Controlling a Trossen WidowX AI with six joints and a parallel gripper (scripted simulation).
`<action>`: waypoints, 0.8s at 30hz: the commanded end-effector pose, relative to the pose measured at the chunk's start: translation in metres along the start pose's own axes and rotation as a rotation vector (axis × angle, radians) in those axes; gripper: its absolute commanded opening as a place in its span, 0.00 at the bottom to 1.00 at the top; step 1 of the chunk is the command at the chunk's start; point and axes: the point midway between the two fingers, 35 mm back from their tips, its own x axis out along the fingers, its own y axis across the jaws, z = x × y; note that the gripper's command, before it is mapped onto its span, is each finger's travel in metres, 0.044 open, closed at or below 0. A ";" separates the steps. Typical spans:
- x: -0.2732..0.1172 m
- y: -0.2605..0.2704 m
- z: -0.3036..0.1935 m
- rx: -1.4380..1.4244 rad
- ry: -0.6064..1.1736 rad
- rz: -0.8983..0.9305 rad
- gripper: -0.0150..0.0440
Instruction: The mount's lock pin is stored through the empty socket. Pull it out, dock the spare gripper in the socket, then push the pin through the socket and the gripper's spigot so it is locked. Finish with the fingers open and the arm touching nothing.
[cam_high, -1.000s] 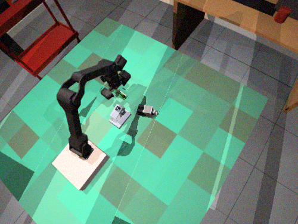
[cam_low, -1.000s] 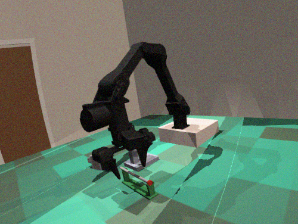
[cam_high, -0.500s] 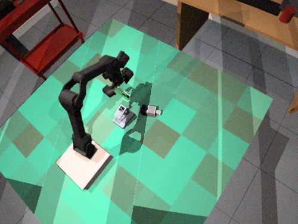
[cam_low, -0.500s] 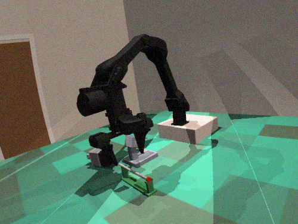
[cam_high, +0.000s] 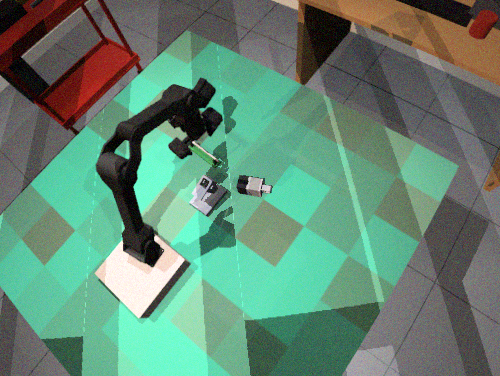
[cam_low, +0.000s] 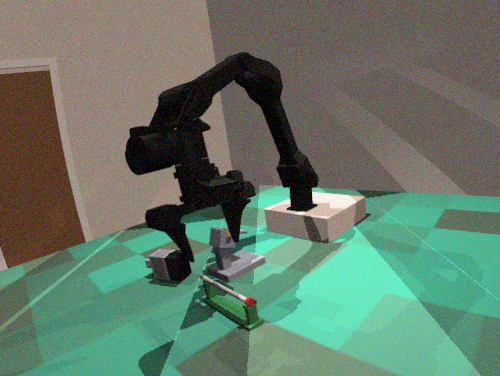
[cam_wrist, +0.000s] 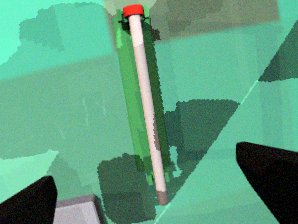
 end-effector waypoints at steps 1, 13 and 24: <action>-0.002 0.000 0.000 0.000 0.001 0.004 1.00; -0.059 0.002 0.006 0.000 0.001 0.001 1.00; -0.039 -0.015 -0.058 0.888 0.141 -0.279 1.00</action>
